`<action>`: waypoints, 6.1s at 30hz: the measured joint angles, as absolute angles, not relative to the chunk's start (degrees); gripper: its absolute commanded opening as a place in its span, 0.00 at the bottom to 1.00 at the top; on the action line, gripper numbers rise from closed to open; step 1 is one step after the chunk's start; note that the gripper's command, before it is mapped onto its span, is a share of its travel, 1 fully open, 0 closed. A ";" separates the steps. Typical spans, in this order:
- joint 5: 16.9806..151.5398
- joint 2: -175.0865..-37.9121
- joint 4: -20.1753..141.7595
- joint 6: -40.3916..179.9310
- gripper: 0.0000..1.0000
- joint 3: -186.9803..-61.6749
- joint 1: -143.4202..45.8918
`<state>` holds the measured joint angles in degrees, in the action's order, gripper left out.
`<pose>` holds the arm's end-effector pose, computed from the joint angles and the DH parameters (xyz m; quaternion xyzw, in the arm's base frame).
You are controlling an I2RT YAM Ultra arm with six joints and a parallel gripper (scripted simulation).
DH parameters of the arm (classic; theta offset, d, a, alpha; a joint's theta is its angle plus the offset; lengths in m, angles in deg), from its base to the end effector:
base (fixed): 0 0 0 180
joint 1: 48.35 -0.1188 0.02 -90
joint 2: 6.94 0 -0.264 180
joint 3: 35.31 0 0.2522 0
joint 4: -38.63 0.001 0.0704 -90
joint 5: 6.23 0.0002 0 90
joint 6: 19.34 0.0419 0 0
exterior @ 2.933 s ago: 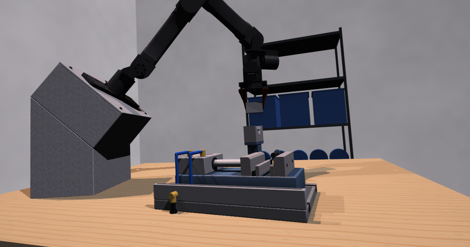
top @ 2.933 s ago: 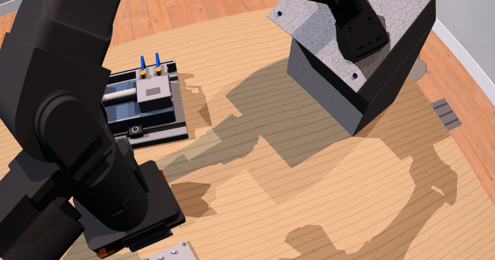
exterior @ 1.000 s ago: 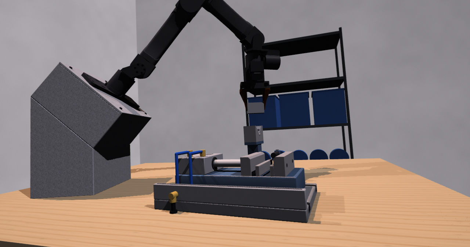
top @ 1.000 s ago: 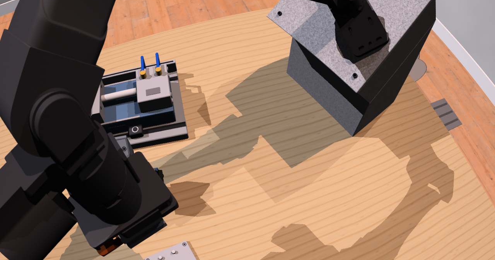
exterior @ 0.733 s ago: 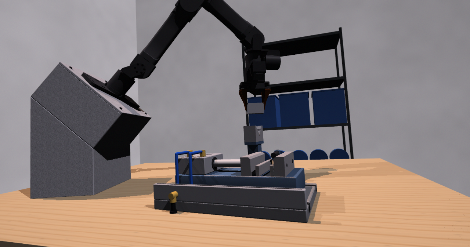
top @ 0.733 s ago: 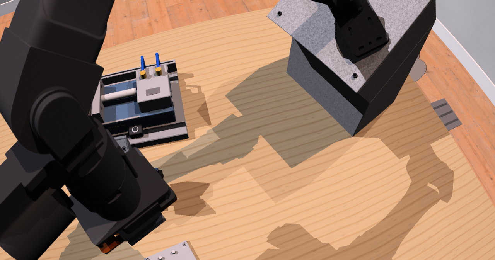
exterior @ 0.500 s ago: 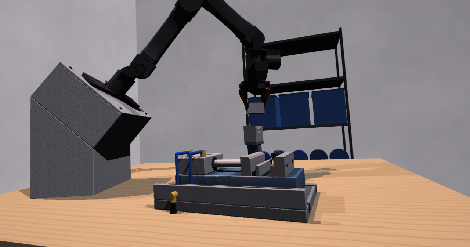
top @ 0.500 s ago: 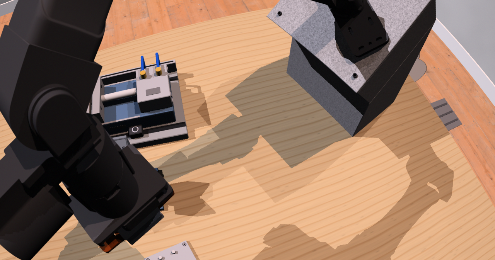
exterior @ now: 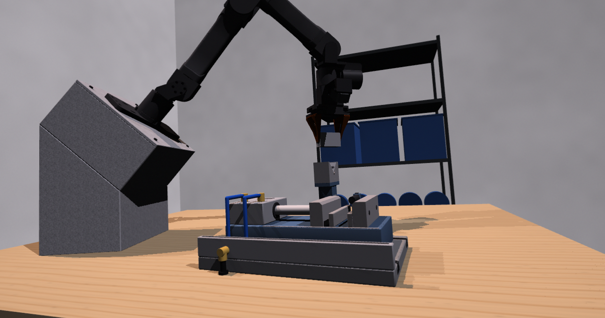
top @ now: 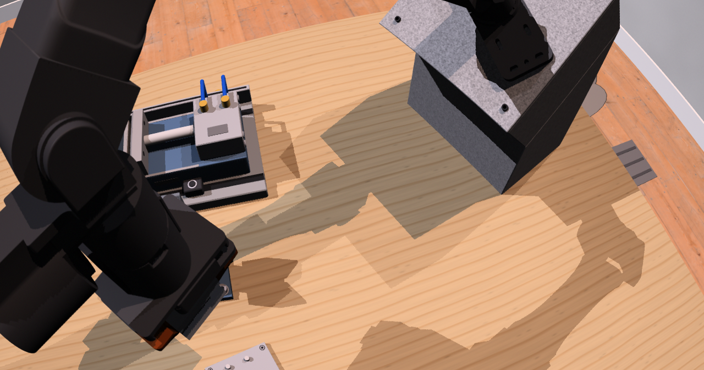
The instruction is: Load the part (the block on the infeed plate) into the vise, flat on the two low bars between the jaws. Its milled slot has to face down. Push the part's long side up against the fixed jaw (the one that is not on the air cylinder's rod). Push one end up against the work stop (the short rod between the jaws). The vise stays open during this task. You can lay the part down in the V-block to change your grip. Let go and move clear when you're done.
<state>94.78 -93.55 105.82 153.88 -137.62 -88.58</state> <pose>0.2461 0.1990 0.3632 0.3738 0.8628 0.2462 0.2353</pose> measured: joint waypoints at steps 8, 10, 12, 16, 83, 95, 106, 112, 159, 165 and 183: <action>93.92 -93.16 105.49 145.72 0.00 -136.94 -86.98; 93.68 -93.09 105.58 143.47 0.00 -136.81 -86.57; 93.55 -93.01 105.56 141.72 0.00 -136.84 -86.26; 93.03 -92.66 105.43 138.01 0.00 -136.44 -85.71; 84.13 -88.52 103.26 57.16 0.00 -131.09 -71.29; 82.58 -87.87 103.02 43.04 0.00 -130.17 -68.71; 81.29 -87.37 102.76 32.55 0.00 -129.45 -66.87; 80.63 -87.10 102.63 26.56 0.00 -129.12 -65.80; 77.36 -85.62 102.00 0.18 0.00 -127.52 -61.30; 77.18 -85.62 101.98 -1.22 0.00 -127.52 -61.08; 76.90 -85.62 101.95 -3.12 0.00 -127.52 -60.80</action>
<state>76.90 -85.62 101.95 -3.12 -127.52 -60.80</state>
